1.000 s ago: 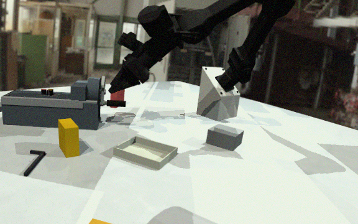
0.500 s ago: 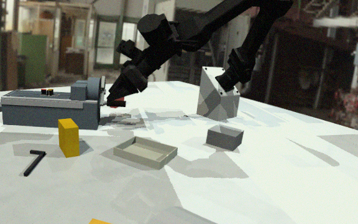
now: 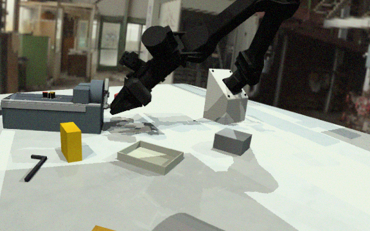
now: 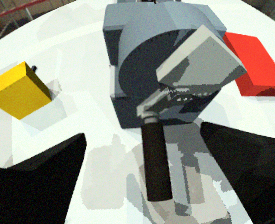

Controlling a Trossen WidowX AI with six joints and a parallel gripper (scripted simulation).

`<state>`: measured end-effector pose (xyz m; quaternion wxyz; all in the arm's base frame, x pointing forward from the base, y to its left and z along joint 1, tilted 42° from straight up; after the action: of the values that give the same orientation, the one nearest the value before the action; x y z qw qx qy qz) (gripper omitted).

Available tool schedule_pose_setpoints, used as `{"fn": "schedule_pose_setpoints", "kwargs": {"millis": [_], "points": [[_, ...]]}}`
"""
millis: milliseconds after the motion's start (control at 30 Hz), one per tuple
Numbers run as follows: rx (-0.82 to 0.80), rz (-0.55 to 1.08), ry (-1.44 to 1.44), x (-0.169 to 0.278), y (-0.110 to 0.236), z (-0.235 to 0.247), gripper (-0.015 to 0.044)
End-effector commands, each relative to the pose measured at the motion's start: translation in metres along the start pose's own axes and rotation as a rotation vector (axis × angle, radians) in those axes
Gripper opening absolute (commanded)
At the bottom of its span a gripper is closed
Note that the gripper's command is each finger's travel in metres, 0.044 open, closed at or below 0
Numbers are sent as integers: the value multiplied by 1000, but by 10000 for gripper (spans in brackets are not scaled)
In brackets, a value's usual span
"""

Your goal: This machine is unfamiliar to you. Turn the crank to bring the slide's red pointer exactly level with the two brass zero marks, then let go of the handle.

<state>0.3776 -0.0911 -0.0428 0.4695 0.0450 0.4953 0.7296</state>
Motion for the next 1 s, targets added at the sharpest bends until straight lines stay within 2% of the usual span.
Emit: {"fn": "schedule_pose_setpoints", "kwargs": {"millis": [0,267,800,833,967], "points": [[11,8,-9,9,-5,-3,440],[10,8,-10,17,-12,-1,440],[10,8,-10,17,-12,-1,20],[10,8,-10,17,-12,-1,0],[10,8,-10,17,-12,-1,0]]}}
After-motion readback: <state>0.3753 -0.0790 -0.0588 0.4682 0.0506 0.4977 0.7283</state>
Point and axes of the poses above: the point midway between the two fingers, 35 mm back from their tips, its own y axis back along the fingers, its own z axis across the jaws, x = y × z, the point moved 1 cm from there along y, back along the fingers, and after that the axes turned 12 degrees about y, right-handed, at the moved point
